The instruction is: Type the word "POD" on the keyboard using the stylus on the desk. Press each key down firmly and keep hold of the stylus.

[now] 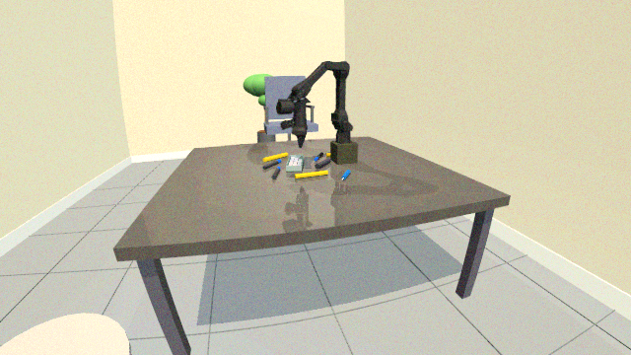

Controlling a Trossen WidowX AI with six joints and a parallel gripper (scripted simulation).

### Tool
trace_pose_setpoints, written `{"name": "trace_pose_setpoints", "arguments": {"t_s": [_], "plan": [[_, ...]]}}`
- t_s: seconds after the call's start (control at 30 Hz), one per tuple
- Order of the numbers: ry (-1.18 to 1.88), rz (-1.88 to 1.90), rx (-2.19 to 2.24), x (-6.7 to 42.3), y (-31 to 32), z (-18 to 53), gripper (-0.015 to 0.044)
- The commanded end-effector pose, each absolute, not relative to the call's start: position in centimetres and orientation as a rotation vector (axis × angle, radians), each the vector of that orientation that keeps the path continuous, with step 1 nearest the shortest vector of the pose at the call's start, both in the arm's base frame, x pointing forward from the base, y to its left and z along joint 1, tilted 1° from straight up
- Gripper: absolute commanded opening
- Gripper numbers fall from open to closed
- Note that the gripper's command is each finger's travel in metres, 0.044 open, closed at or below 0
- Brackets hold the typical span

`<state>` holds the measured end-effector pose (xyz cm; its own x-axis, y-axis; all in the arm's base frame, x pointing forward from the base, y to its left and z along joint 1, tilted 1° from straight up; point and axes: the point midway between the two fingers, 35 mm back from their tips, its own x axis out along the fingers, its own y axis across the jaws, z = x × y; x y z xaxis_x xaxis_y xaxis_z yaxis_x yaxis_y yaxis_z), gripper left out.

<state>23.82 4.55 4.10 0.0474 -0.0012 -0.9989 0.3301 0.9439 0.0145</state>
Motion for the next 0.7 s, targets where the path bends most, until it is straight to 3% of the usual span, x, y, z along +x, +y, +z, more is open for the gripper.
{"name": "trace_pose_setpoints", "arguments": {"t_s": [0.0,0.2,0.33,0.47,0.67], "plan": [[1.513,-0.266,0.267,23.48,4.45,4.95,0.0],[1.511,-0.258,0.267,23.67,4.53,4.46,0.0],[1.51,-0.258,0.267,23.68,4.53,4.46,0.0105],[1.511,-0.258,0.267,23.67,4.54,4.46,0.0],[1.511,-0.258,0.267,23.67,4.54,4.46,0.0]]}}
